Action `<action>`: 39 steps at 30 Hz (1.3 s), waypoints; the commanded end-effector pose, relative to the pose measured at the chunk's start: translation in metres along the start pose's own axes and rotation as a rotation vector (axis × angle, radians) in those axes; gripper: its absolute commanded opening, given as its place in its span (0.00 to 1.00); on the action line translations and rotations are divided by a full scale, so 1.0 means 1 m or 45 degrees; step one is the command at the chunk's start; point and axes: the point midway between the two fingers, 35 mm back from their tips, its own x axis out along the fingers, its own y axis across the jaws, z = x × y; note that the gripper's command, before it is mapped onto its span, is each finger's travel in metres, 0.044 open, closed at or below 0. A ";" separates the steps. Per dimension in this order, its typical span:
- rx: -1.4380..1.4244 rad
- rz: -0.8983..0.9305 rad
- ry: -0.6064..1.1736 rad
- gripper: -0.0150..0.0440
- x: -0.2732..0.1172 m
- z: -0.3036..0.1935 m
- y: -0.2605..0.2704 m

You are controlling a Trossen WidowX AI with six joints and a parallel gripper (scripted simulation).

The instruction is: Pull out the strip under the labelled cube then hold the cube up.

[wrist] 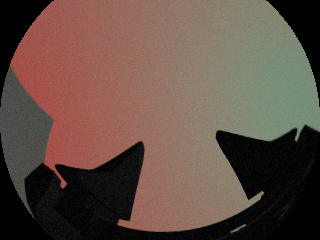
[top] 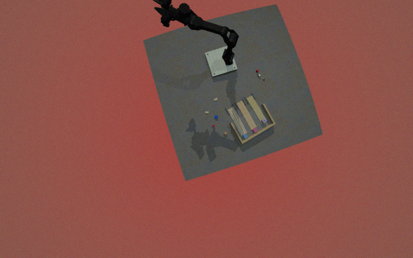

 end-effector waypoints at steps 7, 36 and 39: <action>0.222 0.113 -0.253 0.93 -0.032 0.092 0.015; 0.985 1.325 -1.379 0.93 -0.441 0.345 0.063; 0.983 1.493 -1.463 0.93 -0.493 0.339 0.066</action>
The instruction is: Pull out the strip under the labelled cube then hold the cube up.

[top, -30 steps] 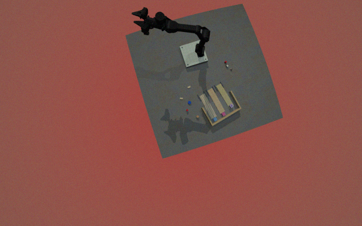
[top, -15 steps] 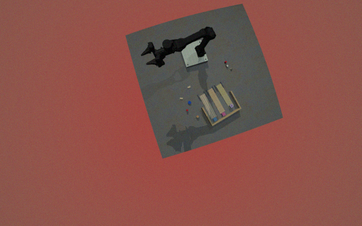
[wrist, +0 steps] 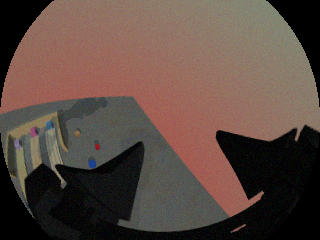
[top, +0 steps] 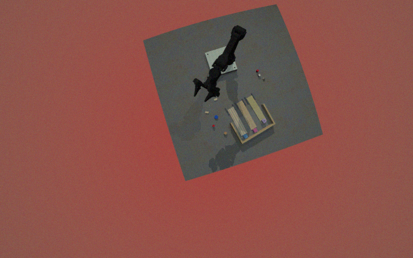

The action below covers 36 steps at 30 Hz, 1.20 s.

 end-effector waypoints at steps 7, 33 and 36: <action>0.196 0.552 -0.082 0.93 -0.060 0.025 0.157; 0.267 1.130 -0.002 0.93 -0.174 0.002 0.283; 0.267 1.130 -0.002 0.93 -0.174 0.002 0.283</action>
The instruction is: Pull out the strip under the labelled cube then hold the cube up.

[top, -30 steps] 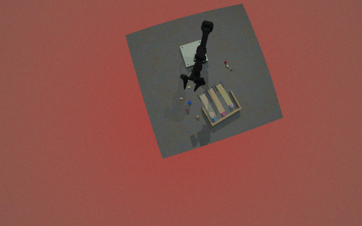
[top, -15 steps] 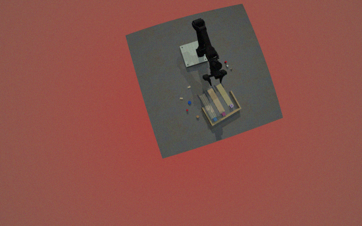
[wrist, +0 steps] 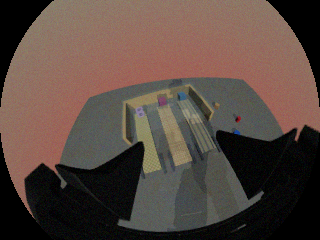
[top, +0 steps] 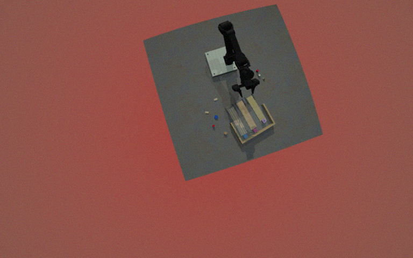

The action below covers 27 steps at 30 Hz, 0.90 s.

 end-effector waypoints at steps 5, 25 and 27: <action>-0.030 0.039 0.208 0.71 0.019 -0.003 0.012; -0.256 0.150 1.199 0.25 0.103 -0.057 0.079; -0.256 0.150 1.199 0.25 0.103 -0.057 0.079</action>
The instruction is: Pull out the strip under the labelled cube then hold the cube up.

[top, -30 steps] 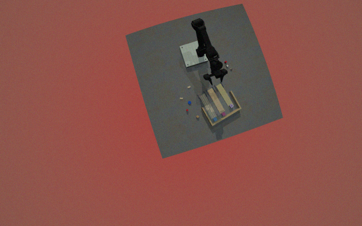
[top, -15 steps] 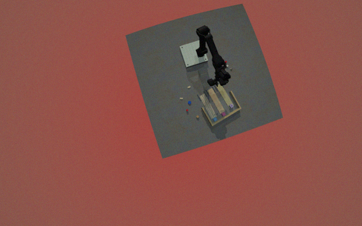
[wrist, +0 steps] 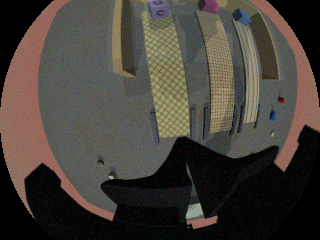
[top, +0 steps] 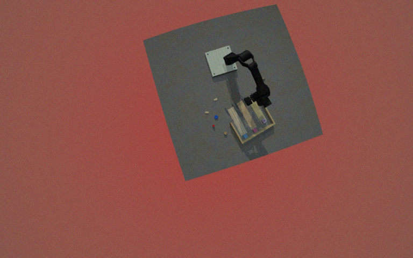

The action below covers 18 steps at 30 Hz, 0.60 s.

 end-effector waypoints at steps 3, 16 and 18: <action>0.005 0.006 0.004 0.25 0.000 0.004 0.002; 0.005 0.006 0.004 0.25 0.021 0.004 0.002; 0.005 0.006 0.004 0.25 0.025 0.004 0.002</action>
